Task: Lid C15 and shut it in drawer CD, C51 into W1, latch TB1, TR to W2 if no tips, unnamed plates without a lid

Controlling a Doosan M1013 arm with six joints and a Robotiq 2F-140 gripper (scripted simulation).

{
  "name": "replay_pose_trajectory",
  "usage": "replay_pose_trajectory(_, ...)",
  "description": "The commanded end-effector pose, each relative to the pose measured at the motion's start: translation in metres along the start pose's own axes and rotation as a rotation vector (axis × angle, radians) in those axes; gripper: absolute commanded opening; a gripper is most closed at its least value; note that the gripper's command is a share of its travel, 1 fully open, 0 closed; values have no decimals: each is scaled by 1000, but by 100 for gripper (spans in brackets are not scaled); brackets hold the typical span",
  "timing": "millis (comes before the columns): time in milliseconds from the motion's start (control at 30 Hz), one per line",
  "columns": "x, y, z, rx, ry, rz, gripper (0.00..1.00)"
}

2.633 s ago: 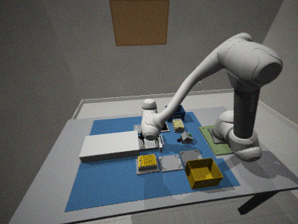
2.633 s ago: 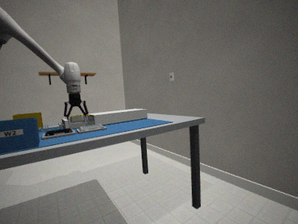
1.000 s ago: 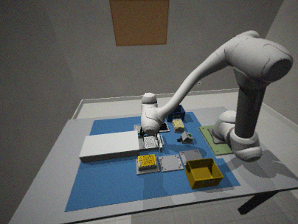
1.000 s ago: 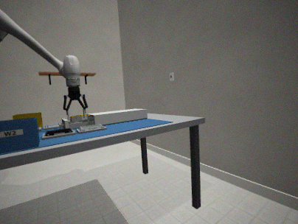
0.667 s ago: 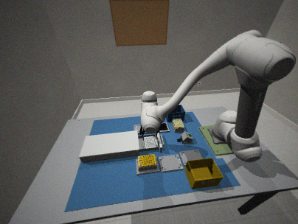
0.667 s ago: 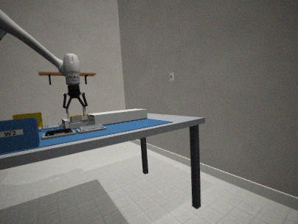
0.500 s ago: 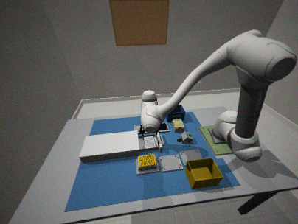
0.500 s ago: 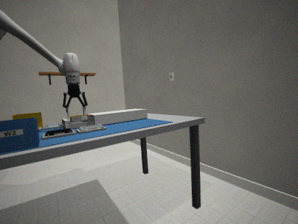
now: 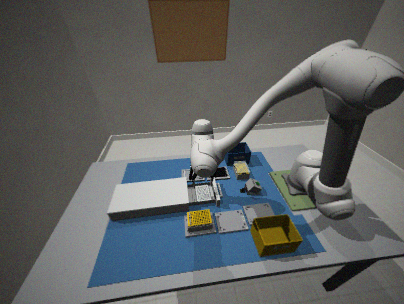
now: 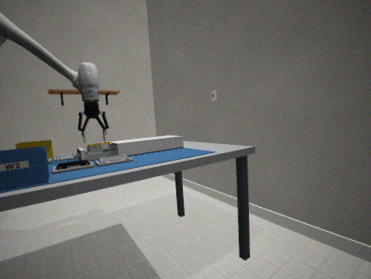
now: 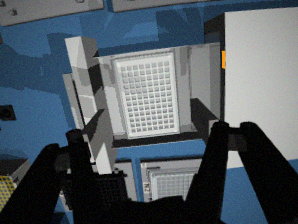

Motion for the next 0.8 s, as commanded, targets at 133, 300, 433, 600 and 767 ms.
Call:
replay_pose_trajectory(133, 0, -9, 0, 0, 0, 0, 66)
replay_pose_trajectory(300, 0, -16, 0, 0, 0, 0, 66)
replay_pose_trajectory(433, 0, -19, 0, 0, 0, 0, 66)
replay_pose_trajectory(600, 0, -25, 0, 0, 0, 0, 66)
replay_pose_trajectory(767, 0, -32, 0, 0, 0, 0, 66)
Point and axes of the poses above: the point where the finger pads meet when closed, its own y axis out along the fingers, its own x axis across the jaws, z = x × y, the point moved 4 cm from there along -y, back along the fingers, and after that the axes turned 4 degrees about -y, right-handed, at the moved point
